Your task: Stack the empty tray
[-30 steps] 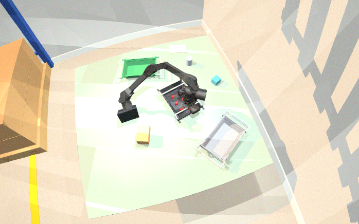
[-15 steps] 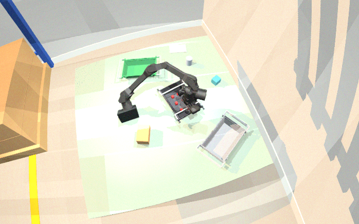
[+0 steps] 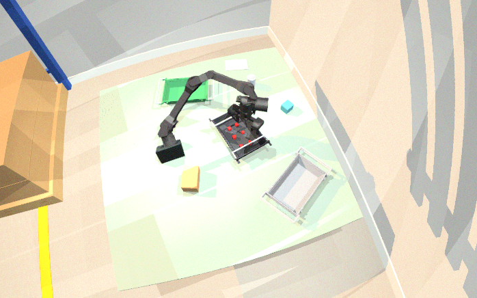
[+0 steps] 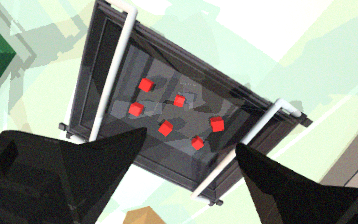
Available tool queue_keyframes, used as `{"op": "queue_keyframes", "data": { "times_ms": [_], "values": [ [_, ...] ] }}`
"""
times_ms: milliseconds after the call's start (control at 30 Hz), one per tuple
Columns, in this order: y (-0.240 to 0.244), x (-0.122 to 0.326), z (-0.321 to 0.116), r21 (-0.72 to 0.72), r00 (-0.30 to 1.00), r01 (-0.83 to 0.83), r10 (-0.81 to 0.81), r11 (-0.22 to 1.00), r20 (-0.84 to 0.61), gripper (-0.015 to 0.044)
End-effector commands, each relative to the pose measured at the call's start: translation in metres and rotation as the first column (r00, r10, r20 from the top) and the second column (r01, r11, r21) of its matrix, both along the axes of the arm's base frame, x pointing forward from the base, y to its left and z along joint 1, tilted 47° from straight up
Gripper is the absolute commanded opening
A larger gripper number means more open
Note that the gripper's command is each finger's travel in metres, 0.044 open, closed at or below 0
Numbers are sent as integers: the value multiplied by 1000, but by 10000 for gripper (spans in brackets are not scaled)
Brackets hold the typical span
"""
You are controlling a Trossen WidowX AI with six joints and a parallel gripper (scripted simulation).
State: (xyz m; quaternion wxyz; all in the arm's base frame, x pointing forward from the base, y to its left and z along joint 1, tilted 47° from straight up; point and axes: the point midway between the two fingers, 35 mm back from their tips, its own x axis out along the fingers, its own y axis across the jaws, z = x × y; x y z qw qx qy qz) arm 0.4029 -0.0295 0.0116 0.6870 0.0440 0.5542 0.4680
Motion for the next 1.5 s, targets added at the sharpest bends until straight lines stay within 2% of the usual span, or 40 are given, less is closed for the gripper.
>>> {"op": "queue_keyframes", "data": {
  "times_ms": [0,200,433,600,800,867,1467],
  "values": [
    [45,-6,49,-30,961,-198,200,980,192,440],
    [113,-45,119,-149,722,-497,503,855,475,440],
    [174,-119,181,-366,240,-706,691,606,682,440],
    [200,-183,209,-545,-159,-730,674,411,721,440],
    [212,-260,226,-744,-582,-629,499,226,643,440],
    [212,-269,227,-765,-623,-609,470,210,625,440],
    [241,-265,200,-767,-626,-609,473,201,620,440]
  ]
}}
